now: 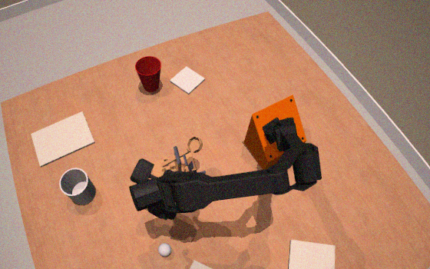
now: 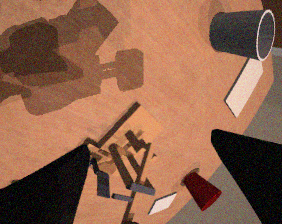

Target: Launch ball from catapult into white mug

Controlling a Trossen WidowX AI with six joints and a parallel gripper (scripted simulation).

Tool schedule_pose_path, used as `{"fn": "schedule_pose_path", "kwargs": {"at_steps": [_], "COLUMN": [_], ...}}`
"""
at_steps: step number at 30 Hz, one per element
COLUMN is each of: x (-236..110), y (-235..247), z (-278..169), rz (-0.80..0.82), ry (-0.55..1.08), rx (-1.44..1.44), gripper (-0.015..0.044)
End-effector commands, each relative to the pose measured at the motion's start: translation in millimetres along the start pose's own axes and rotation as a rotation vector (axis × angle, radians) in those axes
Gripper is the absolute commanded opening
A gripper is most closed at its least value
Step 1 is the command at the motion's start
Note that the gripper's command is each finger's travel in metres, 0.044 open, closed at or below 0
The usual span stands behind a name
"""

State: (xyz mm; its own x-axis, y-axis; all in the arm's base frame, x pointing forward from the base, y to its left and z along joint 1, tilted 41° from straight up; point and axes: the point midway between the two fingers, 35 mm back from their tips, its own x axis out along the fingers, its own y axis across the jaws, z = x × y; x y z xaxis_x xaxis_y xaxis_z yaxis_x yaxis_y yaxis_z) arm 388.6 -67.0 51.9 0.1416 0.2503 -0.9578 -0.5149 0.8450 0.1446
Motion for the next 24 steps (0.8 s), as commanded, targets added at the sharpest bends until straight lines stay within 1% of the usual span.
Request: {"fn": "schedule_pose_path", "kwargs": {"at_steps": [1, 10, 24], "x": [-3.3, -17.3, -37.5], "y": [-23.9, -87.6, -176.4], "z": [6.0, 7.5, -3.4], "rz": [0.002, 0.000, 0.088], "ry": [-0.070, -0.238, -0.500], "rx": [0.111, 0.363, 0.732], "gripper": [0.0440, 0.0440, 0.0440]}}
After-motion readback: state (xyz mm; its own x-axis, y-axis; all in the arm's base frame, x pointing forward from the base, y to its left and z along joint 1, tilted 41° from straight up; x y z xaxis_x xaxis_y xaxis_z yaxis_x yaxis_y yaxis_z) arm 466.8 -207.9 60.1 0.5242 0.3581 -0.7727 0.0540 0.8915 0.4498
